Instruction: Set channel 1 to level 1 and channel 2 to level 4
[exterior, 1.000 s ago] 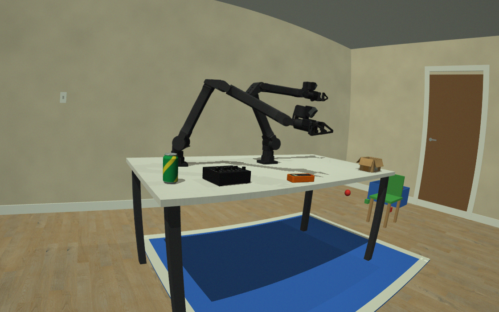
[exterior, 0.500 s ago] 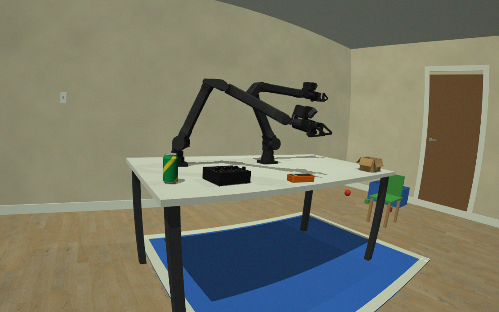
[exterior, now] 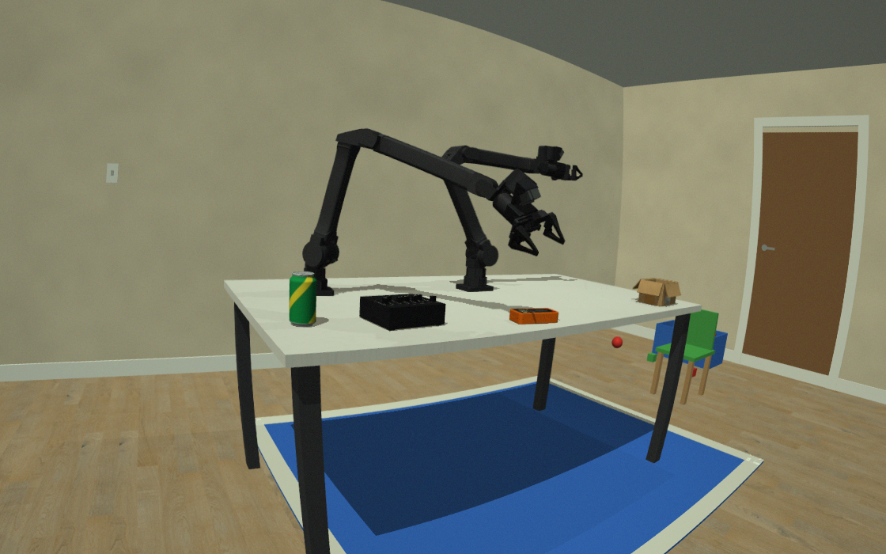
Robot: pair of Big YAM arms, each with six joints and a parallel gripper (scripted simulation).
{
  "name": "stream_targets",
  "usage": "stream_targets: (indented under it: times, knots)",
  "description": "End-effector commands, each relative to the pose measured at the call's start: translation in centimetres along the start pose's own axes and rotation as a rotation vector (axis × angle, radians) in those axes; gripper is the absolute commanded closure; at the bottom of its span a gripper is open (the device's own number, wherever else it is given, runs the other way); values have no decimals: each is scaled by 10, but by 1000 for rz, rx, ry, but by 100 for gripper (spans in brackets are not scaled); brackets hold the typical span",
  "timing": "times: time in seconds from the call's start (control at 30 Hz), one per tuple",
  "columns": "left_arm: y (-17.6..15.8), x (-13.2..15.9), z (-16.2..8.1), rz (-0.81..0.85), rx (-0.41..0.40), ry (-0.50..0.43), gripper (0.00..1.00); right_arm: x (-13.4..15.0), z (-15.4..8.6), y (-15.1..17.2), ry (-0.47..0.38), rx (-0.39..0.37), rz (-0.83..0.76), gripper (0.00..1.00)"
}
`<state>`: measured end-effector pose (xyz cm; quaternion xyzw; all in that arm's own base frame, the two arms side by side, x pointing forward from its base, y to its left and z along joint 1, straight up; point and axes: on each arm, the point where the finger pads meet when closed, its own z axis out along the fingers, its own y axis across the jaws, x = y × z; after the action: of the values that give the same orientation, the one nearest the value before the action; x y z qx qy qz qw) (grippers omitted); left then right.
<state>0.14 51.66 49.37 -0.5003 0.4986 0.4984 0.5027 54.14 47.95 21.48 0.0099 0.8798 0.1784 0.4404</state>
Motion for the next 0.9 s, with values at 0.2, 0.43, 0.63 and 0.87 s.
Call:
stream_targets:
  times: [0.2, 0.43, 0.63, 0.87]
  knots:
    - [3, -39, 6, 17, -9, -72, 0, -20, -39, -75, 167, 154, 378, 0]
    - [3, -39, 6, 17, -9, -72, 0, 9, -79, -166, 326, 390, 656, 0]
    - [3, -39, 6, 17, -9, -72, 0, 18, -112, -208, 390, 534, 838, 0]
    - [3, -39, 6, 17, -9, -72, 0, 35, -173, -261, 460, 779, 1124, 0]
